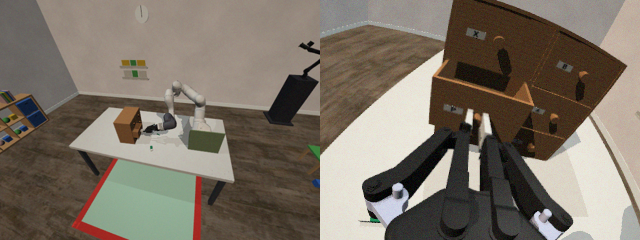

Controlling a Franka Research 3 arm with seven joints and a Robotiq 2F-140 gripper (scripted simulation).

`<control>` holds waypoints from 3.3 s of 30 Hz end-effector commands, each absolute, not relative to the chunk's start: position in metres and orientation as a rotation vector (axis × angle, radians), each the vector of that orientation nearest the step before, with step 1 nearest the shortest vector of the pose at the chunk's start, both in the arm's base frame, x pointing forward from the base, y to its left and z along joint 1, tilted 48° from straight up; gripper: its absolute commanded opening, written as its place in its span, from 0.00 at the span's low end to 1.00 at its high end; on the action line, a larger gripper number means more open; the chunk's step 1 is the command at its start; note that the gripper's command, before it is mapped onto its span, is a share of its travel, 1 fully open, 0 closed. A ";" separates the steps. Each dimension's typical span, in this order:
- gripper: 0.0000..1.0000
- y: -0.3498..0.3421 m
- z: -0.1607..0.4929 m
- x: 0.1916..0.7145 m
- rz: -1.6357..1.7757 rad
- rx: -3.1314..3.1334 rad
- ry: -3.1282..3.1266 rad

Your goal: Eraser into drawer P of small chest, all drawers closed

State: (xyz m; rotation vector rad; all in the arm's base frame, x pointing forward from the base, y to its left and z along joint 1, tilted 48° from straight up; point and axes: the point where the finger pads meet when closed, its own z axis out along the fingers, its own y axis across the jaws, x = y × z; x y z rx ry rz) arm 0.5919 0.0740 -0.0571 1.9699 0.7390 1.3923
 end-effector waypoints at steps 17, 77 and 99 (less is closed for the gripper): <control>0.10 0.074 -0.057 0.591 1.394 1.973 0.732; 0.20 0.079 -0.040 0.490 1.393 1.974 0.732; 0.20 0.088 -0.029 0.474 1.194 2.067 0.648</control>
